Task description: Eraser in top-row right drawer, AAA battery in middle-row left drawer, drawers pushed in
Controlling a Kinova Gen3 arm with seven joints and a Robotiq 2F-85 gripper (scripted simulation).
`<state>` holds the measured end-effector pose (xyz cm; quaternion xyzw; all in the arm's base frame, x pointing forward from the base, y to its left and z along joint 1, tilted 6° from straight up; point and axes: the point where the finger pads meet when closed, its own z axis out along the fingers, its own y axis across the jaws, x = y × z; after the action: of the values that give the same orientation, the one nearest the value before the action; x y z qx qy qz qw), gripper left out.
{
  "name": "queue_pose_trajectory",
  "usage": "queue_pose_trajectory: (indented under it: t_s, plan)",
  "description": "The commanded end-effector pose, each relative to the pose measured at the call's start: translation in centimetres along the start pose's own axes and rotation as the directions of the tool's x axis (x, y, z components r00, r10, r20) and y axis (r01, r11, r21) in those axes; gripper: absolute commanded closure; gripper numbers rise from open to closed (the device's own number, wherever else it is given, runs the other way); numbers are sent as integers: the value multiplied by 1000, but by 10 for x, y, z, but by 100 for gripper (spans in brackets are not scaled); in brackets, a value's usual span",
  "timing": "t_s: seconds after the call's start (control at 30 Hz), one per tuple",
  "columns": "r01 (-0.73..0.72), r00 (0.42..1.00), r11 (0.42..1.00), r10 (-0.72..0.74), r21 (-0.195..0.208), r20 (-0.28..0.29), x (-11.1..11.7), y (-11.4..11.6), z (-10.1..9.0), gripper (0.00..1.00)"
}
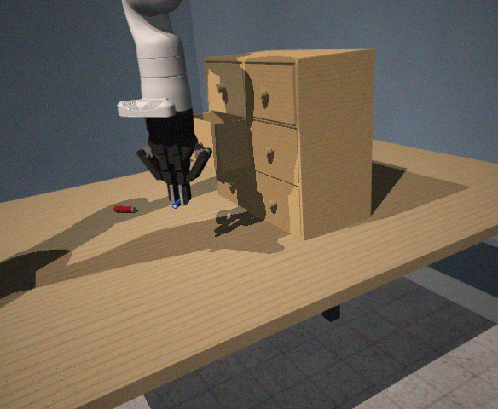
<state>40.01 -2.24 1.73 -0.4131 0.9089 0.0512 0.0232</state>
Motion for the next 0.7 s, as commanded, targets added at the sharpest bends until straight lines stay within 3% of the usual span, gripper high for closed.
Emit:
queue_pose_trajectory:
  t_s: [0.0, 0.67]
  plan:
    - [-19, 1000, 1000, 19, 7, -4, -17, 12, -1, 95]
    - [-392, 920, 920, 392, 7, 2, -61, 58, -1, 95]
